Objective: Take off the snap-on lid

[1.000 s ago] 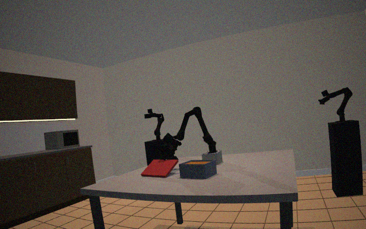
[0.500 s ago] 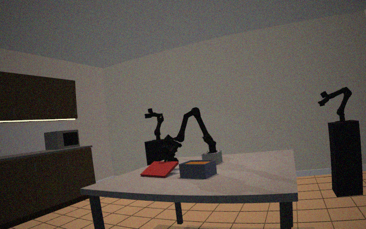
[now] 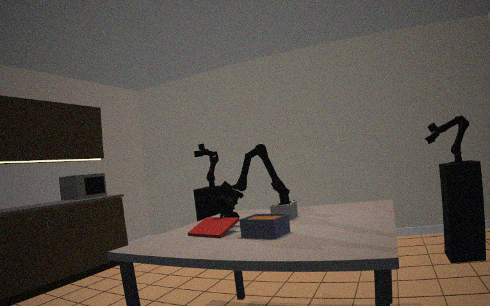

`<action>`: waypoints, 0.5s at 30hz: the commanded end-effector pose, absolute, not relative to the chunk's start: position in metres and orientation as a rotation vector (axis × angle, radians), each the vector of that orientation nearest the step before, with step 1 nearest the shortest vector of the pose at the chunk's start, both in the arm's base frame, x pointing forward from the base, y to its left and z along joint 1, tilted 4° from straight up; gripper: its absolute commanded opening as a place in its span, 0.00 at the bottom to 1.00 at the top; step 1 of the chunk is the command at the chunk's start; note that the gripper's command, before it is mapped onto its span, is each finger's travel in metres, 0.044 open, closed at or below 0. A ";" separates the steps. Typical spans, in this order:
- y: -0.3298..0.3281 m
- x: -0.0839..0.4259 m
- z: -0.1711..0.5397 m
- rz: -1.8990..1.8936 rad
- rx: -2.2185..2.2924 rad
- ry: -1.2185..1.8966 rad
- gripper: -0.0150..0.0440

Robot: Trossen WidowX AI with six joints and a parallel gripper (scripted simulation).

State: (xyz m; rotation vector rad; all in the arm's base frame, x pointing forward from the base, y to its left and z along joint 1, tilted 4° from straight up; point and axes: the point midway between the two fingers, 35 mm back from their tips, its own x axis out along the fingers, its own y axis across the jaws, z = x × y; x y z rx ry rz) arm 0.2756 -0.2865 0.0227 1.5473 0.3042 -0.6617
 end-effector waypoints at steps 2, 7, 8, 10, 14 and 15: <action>-0.287 0.275 0.023 -0.669 1.551 0.305 0.57; -0.287 0.275 0.023 -0.669 1.551 0.305 0.72; -0.287 0.274 0.023 -0.669 1.551 0.305 0.76; -0.286 0.271 0.023 -0.670 1.551 0.306 0.85; -0.284 0.263 0.022 -0.670 1.551 0.306 1.00; -0.284 0.261 0.022 -0.670 1.551 0.306 1.00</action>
